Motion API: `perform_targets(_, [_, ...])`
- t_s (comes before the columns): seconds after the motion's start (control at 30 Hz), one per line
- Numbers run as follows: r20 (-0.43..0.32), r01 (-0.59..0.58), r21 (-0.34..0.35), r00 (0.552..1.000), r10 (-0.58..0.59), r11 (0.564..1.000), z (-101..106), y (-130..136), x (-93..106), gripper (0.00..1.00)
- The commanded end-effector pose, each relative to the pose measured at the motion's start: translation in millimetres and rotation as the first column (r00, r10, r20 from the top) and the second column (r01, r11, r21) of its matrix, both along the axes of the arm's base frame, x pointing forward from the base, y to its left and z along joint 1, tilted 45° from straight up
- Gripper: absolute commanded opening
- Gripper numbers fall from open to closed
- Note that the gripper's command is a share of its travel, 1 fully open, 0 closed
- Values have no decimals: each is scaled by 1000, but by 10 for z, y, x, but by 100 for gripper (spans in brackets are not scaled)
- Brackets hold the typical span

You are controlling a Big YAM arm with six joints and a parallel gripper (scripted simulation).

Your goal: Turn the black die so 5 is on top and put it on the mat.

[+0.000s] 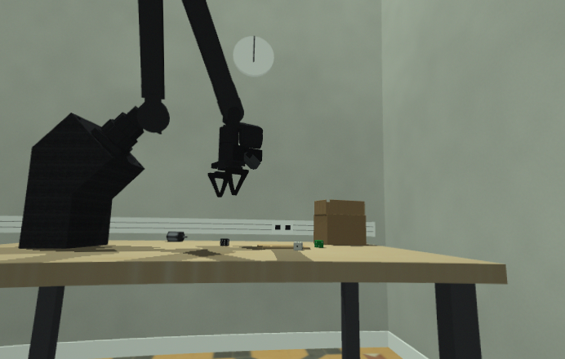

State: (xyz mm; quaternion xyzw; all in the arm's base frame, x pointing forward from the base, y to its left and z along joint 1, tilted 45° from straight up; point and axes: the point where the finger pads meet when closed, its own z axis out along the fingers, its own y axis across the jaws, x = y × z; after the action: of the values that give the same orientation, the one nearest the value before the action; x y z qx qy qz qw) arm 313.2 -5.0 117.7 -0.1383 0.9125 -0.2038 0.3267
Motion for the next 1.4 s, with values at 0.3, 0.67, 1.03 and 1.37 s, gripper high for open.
perform_targets(0.3, [-4, 7, -1, 1000, -7, 1000, -124, -59, 93, 100])
perform_targets(0.67, [30, -14, 3, 999, 14, 1000, -379, -126, 381, 34])
perform_targets(1.03, [12, -5, 2, 1000, 5, 1000, -418, -154, 363, 34])
perform_targets(1.37, [12, -5, 2, 1000, 5, 1000, -418, -154, 363, 34])
